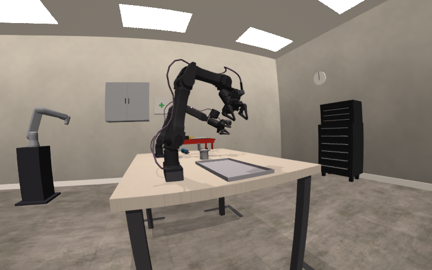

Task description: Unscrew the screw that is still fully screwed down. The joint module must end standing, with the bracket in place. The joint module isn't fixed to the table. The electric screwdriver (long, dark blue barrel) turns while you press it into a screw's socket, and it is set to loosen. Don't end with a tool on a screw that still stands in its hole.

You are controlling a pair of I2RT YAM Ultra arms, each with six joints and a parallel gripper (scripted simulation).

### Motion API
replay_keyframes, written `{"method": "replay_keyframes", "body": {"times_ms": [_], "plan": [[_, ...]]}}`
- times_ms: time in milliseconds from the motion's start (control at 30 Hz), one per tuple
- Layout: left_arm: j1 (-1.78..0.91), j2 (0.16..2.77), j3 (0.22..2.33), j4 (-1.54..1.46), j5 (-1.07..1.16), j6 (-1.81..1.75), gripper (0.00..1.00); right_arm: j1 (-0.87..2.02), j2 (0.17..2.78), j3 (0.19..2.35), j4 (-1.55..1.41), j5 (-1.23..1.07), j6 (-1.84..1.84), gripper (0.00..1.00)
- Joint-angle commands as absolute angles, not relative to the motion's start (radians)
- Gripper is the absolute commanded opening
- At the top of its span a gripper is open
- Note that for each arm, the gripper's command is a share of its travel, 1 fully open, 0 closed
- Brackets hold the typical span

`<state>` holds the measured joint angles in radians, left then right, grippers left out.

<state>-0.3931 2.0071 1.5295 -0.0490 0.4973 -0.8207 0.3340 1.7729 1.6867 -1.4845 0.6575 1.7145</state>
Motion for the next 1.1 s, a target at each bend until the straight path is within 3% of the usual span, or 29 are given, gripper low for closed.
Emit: {"method": "replay_keyframes", "body": {"times_ms": [0,1067], "plan": [[-0.441,2.036,1.594,0.057,0.55,-0.772,0.65,0.326,1.771,1.683,-1.502,0.687,1.723,0.86],[-0.723,2.239,1.79,0.501,0.759,-0.605,0.65,0.326,1.771,1.683,-1.502,0.687,1.723,0.86]]}}
